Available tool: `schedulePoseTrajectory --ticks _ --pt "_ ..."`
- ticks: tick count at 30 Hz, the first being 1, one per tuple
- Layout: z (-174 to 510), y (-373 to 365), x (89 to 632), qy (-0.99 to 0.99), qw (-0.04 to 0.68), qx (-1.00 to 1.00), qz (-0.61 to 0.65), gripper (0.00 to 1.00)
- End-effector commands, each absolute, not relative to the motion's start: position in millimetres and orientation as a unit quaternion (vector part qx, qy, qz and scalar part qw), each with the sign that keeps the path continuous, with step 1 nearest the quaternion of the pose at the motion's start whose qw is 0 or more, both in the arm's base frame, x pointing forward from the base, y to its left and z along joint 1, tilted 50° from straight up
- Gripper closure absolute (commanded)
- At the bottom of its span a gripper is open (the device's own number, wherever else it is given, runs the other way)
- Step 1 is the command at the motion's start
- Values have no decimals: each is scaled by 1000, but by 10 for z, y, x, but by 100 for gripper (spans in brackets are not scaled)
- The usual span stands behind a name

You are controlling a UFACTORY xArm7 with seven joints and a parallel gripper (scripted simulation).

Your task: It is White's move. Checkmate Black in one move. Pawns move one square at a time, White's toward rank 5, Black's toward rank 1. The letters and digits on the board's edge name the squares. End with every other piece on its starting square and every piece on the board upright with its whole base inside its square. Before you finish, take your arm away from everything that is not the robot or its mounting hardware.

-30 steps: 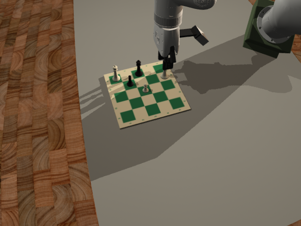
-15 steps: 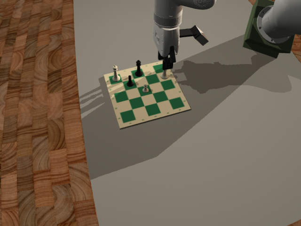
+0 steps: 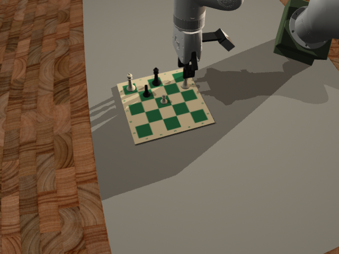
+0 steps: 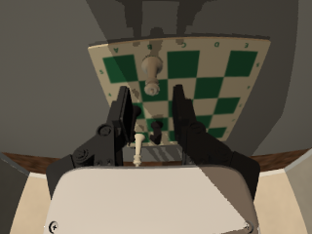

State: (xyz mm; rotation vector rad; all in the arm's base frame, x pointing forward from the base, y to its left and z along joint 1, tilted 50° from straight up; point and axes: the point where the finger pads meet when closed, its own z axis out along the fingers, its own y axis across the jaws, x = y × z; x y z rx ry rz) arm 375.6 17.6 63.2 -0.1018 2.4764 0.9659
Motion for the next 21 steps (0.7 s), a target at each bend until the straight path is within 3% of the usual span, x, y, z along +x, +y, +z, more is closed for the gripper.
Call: schedulePoseTrajectory --ticks 1,21 --pt "634 165 3762 904 239 -37 352 58" --pt "579 221 3797 904 239 -36 352 58"
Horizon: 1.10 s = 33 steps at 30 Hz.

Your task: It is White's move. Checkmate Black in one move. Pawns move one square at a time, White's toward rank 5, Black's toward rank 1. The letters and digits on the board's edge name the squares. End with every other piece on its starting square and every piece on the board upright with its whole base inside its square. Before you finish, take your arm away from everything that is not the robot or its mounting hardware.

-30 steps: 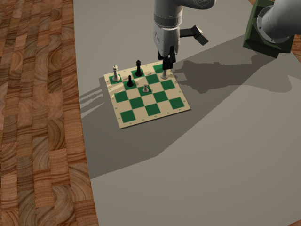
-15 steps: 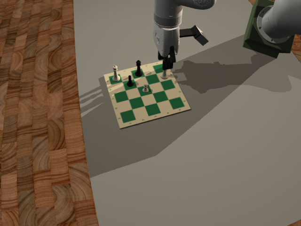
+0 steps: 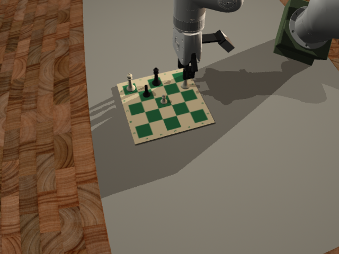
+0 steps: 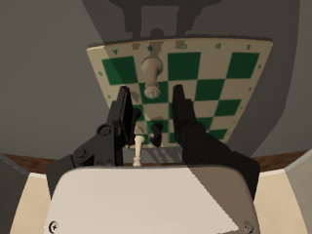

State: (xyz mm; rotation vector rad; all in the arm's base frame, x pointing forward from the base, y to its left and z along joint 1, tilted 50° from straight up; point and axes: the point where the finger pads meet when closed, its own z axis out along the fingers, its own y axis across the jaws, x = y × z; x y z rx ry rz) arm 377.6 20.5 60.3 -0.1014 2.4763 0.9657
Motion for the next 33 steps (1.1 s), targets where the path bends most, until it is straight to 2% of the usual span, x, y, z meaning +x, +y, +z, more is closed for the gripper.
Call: schedulePoseTrajectory --ticks 1,33 --pt "566 235 3806 904 239 -36 352 58" --pt "384 421 3922 904 239 -37 352 58"
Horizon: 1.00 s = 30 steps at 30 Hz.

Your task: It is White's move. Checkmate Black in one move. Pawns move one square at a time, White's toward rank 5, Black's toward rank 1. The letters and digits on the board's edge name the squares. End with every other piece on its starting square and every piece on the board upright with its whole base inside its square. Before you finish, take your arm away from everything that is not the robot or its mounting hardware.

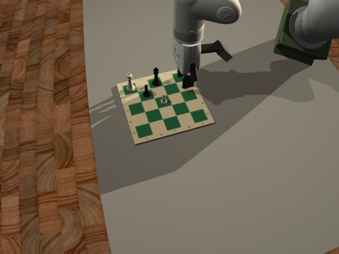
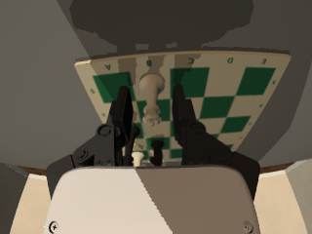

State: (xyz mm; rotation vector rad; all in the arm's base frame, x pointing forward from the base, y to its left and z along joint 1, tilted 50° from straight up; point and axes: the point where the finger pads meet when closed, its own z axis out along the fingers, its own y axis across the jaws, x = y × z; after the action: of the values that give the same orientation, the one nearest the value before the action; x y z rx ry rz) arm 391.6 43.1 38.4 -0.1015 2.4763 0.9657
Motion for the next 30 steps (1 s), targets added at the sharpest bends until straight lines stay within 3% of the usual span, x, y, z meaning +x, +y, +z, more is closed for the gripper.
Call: schedulePoseTrajectory --ticks 1,25,26,30 --pt "384 421 3922 904 239 -37 352 58" --pt "384 421 3922 904 239 -37 352 58" --pt "384 421 3922 904 239 -37 352 100" --pt "384 421 3922 904 239 -37 352 100"
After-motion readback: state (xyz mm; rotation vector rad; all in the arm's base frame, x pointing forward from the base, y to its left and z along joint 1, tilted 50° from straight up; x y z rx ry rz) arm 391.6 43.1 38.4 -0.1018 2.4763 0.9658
